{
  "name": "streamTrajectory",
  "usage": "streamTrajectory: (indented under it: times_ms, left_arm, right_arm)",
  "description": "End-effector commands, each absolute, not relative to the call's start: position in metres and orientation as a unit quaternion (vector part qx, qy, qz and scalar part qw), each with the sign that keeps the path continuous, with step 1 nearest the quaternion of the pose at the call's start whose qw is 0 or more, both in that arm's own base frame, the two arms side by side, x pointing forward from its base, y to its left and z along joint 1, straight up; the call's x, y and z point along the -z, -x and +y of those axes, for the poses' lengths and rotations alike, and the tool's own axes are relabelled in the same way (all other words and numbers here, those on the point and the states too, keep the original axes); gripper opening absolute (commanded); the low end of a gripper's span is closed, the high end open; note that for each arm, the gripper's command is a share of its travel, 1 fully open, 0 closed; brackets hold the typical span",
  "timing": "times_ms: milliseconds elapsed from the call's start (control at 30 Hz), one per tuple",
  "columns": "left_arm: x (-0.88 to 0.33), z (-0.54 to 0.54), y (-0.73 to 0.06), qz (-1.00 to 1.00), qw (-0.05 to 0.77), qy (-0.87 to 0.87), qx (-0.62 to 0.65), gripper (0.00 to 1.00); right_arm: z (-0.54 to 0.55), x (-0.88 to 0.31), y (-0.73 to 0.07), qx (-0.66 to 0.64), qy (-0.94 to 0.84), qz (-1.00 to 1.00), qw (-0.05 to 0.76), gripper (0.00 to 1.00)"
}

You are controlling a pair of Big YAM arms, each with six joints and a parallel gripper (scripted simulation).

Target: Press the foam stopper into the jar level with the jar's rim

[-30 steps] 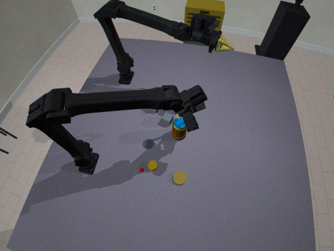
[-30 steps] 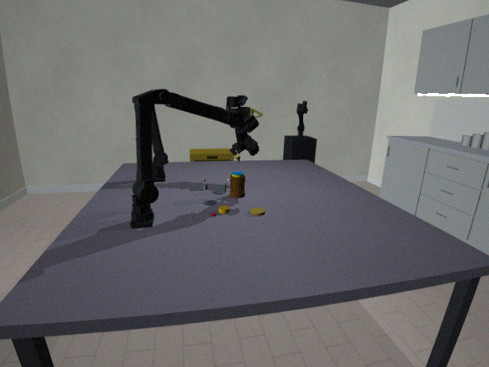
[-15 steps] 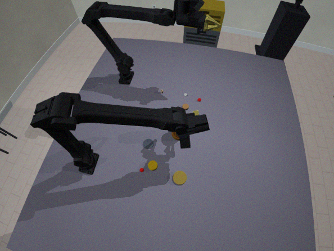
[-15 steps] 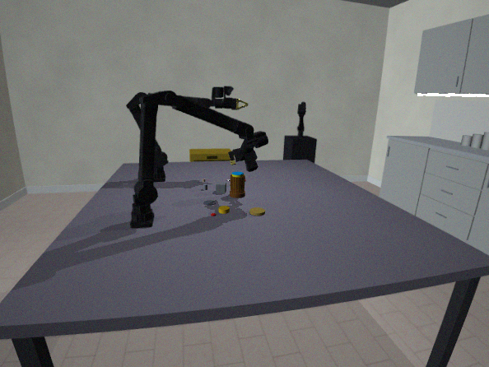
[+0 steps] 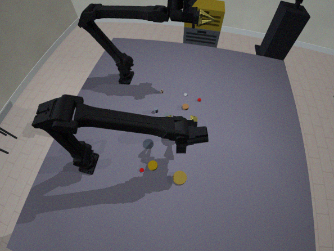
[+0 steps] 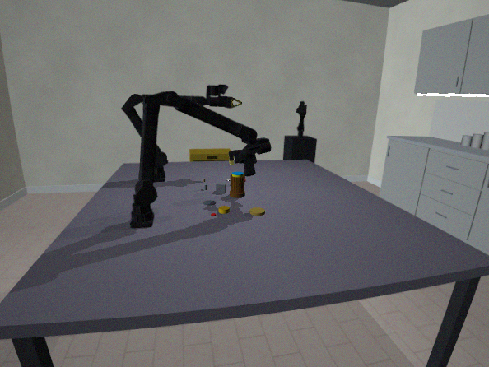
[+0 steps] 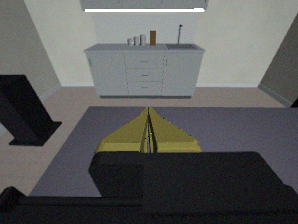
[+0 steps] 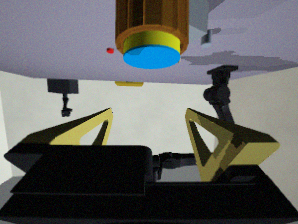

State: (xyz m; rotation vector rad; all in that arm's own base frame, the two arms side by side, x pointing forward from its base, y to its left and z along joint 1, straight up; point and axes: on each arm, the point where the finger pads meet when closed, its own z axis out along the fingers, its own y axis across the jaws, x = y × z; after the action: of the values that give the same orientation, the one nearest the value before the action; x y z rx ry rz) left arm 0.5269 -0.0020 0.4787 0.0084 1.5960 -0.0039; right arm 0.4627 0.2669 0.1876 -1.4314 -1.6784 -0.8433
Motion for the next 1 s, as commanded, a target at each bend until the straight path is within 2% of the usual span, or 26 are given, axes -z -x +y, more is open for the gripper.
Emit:
streamTrajectory:
  times_ms: [0, 167, 233, 333, 667, 700, 967]
  left_arm:
    - [-0.481, 0.002, -0.515, 0.716, 0.698, 0.006, 0.002, 0.0]
    - [-0.468, 0.003, -0.53, 0.726, 0.688, 0.001, -0.004, 0.0]
    - [-0.527, 0.004, -0.512, 0.682, 0.731, 0.0, -0.007, 0.0]
    - [-0.541, 0.004, -0.51, 0.673, 0.74, 0.001, -0.006, 0.0]
    - [-0.525, 0.001, -0.519, 0.687, 0.727, 0.001, -0.002, 0.0]
    - [-0.554, 0.0, -0.517, 0.669, 0.743, 0.0, -0.002, 0.0]
    - [-0.558, -0.002, -0.516, 0.665, 0.747, 0.0, 0.001, 0.0]
  right_arm:
    - [0.271, -0.207, -0.461, 0.338, 0.554, -0.657, 0.383, 0.98]
    - [0.271, -0.199, -0.464, 0.338, 0.556, -0.654, 0.386, 0.98]
    - [0.26, -0.182, -0.466, 0.329, 0.571, -0.645, 0.388, 0.98]
    - [0.268, -0.19, -0.462, 0.331, 0.563, -0.651, 0.387, 0.98]
    - [0.272, -0.201, -0.465, 0.34, 0.553, -0.658, 0.382, 0.98]
    - [0.275, -0.198, -0.457, 0.336, 0.552, -0.658, 0.386, 0.98]
    - [0.274, -0.2, -0.457, 0.337, 0.553, -0.657, 0.386, 0.98]
